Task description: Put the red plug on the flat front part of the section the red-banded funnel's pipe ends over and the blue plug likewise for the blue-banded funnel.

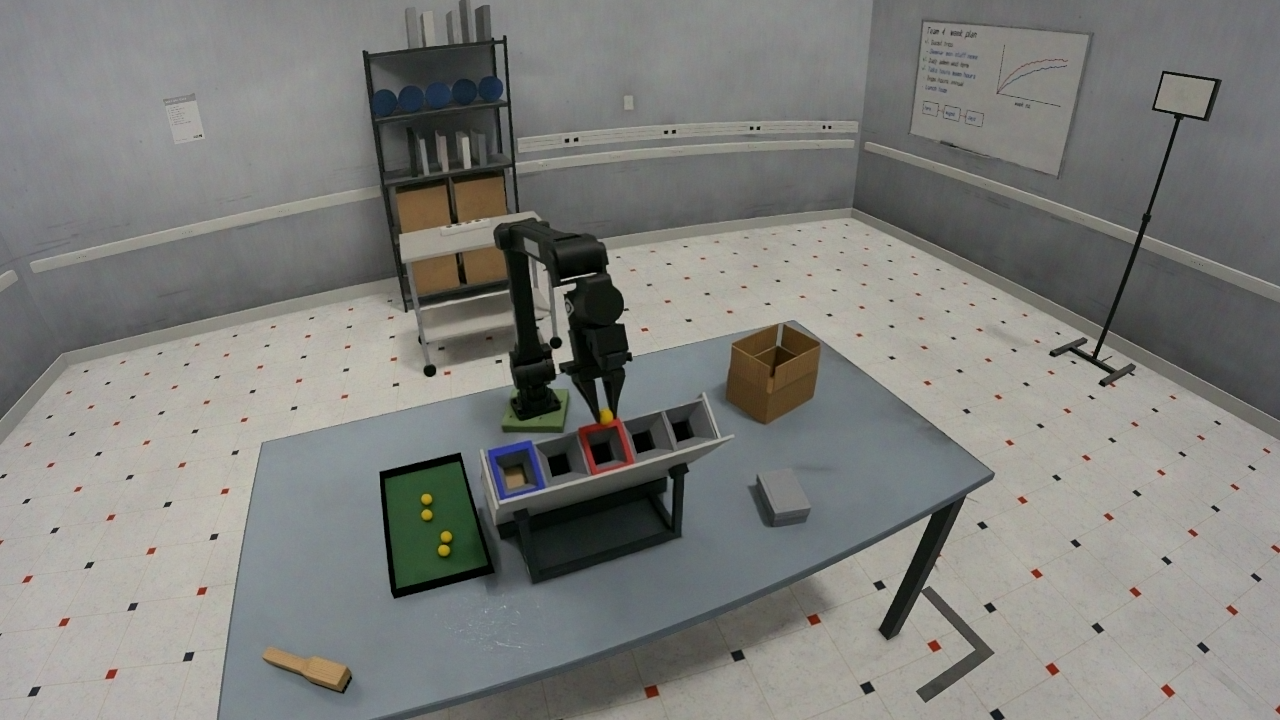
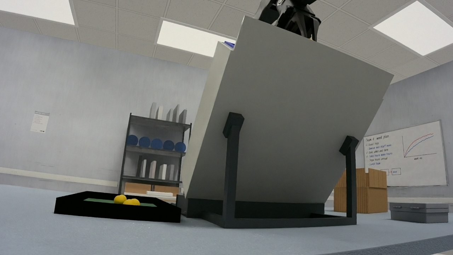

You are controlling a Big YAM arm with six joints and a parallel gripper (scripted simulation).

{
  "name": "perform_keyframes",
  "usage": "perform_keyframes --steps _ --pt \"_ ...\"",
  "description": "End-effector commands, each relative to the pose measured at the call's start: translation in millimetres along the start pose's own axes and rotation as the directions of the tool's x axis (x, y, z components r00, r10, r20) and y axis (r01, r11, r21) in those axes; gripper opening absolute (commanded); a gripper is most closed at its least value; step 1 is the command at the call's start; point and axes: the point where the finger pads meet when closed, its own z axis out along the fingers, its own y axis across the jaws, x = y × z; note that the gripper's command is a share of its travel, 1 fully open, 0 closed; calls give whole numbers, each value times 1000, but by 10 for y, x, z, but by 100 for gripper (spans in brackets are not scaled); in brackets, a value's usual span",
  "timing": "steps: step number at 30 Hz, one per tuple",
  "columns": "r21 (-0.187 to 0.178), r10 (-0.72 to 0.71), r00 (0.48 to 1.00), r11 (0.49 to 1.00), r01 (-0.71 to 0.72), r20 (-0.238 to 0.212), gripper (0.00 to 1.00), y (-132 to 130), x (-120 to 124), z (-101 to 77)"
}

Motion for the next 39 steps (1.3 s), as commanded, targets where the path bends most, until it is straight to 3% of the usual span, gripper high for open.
perform_keyframes --steps 1,20,21,39 --pt "-1 0 1000 1000 0 26 0 1 14 6" --pt "-1 -1 1000 1000 1 21 0 1 41 48" --pt "-1 -1 1000 1000 1 20 59 3 12 18" --pt "-1 -1 1000 1000 1 18 59 3 21 27"
